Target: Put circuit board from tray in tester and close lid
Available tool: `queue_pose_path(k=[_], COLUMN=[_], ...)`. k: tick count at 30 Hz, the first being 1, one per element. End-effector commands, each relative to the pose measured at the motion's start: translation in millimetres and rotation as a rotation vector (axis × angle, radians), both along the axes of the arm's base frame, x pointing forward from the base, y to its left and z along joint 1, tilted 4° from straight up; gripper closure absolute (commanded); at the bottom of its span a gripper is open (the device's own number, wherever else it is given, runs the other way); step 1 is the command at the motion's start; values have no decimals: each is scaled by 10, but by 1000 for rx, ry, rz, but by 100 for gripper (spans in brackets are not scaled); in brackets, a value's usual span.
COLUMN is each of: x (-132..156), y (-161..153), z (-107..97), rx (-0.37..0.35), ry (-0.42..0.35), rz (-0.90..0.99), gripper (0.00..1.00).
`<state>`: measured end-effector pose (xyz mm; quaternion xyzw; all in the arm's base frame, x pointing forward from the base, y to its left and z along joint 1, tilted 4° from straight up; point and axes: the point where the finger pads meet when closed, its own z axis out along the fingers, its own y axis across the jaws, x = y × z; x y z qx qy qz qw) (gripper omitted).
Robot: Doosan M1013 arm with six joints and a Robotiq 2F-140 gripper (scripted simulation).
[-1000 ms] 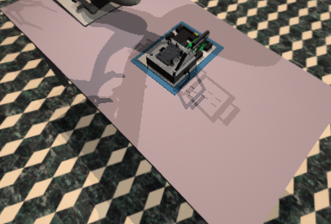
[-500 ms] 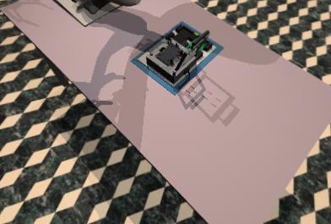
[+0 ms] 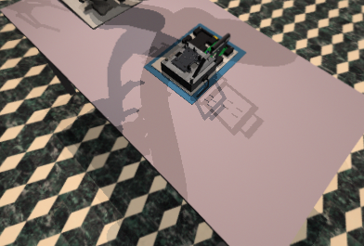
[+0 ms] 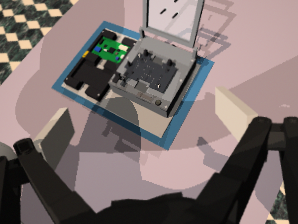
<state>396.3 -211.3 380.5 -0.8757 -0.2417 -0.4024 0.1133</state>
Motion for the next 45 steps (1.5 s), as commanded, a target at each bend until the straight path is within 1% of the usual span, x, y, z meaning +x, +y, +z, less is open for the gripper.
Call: queue_pose_path(k=[1,7,13,15,17,22,30,32,34,45], x=[250,540,882,882,1098,1370,1822,1822,2020,2534], y=[187,406,666,666,839,1074,1530,1530,1765,2533], z=[-87,-165,-228,-228,-254,-273,-277,-277,-268,-213], rx=[-35,-102,-193,-193,-256,-337,-479,-479,-544,-728], ry=[108,207,295,295,338,379,422,422,431,425], rz=[123,255,385,385,456,536,652,652,698,810], gripper=[0,0,0,0,0,0,0,0,0,0])
